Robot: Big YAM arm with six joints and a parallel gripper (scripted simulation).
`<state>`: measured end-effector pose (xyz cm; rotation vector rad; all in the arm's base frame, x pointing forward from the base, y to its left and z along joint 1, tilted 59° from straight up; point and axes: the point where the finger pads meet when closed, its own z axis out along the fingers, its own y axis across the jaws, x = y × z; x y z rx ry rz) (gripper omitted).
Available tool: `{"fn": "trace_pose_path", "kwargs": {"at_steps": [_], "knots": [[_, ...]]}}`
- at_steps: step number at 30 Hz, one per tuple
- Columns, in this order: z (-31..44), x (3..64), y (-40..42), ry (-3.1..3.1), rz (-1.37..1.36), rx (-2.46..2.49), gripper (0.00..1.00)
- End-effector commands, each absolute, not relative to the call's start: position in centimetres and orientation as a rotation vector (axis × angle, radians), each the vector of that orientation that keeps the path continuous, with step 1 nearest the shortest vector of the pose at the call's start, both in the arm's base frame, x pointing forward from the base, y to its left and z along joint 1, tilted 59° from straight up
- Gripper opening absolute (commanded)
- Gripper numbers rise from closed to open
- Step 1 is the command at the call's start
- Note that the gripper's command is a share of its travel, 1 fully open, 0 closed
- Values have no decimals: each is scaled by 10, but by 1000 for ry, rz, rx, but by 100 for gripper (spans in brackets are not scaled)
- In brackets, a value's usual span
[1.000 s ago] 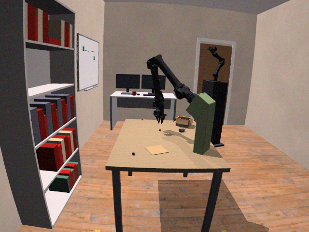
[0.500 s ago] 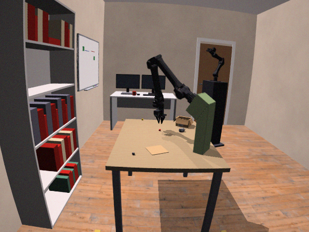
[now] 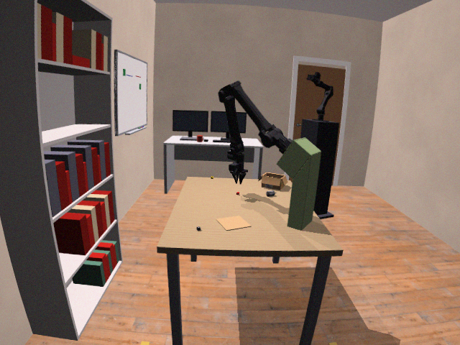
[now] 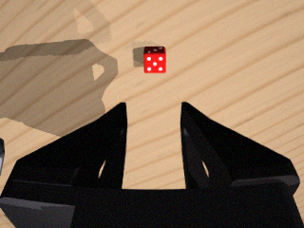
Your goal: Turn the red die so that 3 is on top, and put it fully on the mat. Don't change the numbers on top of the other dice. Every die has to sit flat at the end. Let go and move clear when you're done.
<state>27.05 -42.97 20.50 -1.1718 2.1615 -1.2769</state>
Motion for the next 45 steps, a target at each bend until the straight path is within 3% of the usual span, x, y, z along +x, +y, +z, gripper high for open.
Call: {"fn": "trace_pose_path", "kwargs": {"at_steps": [1, 45], "knots": [[210, 276, -430, 2140, -1299, -1199, 30], [183, 307, -455, 2149, -1282, -1175, 30]]}}
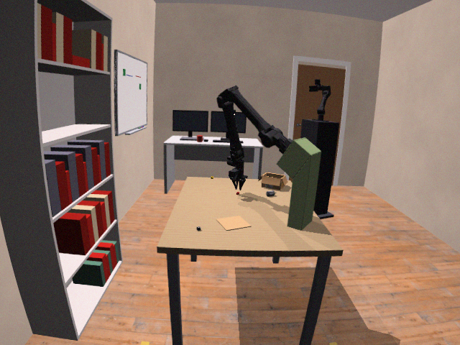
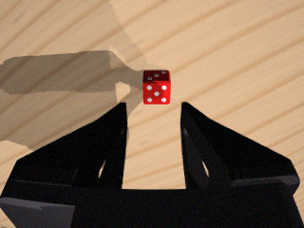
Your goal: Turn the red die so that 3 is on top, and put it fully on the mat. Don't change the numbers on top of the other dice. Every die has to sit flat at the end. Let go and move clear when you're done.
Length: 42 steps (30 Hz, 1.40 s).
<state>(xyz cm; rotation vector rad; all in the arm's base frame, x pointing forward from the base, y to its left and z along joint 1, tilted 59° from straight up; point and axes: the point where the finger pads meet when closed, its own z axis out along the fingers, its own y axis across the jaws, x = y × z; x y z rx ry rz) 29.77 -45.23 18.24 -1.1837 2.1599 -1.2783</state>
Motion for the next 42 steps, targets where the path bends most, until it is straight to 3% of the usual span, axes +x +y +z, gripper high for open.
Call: {"fn": "trace_pose_path", "kwargs": {"at_steps": [1, 42], "knots": [[182, 308, -455, 2149, -1282, -1175, 30], [177, 309, -457, 2157, -1276, -1171, 30]]}}
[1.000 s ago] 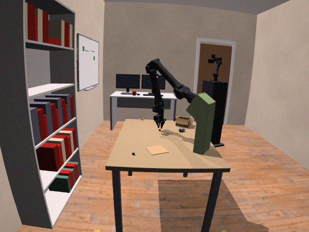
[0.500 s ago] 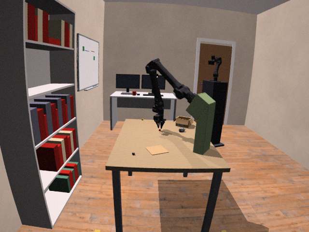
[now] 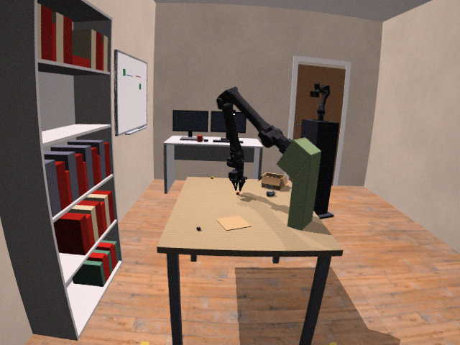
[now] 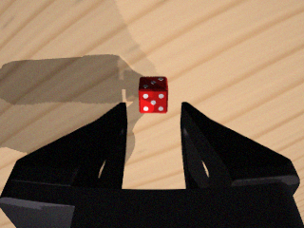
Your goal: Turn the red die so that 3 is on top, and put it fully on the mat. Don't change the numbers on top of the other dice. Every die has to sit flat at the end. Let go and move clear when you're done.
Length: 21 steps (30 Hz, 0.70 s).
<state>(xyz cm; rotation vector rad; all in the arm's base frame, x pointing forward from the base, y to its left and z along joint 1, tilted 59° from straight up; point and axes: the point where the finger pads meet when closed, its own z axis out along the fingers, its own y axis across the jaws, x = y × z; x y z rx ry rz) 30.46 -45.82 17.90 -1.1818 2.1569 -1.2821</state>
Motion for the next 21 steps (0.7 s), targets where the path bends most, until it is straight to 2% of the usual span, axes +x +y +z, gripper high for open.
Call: {"fn": "trace_pose_path", "kwargs": {"at_steps": [1, 21], "knots": [[177, 309, -457, 2157, -1276, -1171, 30], [177, 310, -456, 2153, -1278, -1174, 30]]}}
